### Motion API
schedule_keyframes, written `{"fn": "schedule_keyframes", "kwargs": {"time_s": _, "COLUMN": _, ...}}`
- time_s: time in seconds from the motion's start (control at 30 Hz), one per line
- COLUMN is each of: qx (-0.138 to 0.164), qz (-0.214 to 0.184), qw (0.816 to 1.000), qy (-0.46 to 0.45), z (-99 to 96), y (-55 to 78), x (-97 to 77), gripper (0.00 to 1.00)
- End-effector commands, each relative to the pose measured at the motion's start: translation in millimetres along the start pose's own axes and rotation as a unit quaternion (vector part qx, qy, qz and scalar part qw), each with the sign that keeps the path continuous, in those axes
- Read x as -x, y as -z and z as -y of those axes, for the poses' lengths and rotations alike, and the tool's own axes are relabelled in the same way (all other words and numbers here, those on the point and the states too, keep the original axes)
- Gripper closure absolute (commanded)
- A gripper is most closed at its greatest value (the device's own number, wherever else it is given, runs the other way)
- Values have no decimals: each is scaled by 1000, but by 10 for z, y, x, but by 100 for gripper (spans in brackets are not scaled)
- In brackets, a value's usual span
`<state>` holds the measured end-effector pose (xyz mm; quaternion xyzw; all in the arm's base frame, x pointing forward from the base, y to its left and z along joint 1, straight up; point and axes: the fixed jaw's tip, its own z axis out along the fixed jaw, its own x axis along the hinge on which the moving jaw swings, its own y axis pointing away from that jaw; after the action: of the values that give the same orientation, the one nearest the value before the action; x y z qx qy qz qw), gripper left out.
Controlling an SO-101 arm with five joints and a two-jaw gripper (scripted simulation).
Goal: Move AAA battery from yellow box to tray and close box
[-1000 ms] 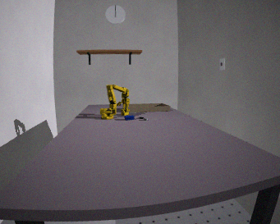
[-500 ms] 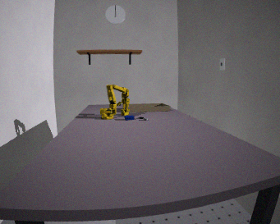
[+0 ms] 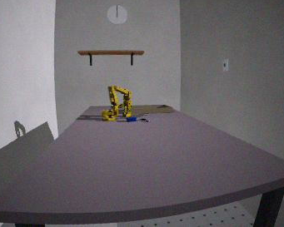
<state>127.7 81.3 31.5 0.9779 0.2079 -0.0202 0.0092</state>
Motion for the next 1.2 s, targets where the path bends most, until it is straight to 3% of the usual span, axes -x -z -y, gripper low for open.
{"fn": "schedule_keyframes", "kwargs": {"time_s": 0.0, "qx": -5, "qz": -22, "qw": 1000, "qy": 0, "z": -4, "y": 42, "x": -46, "gripper": 79}}
{"fn": "schedule_keyframes", "kwargs": {"time_s": 1.17, "qx": -4, "qz": -22, "qw": 999, "qy": 25, "z": 14, "y": 44, "x": -68, "gripper": 79}}
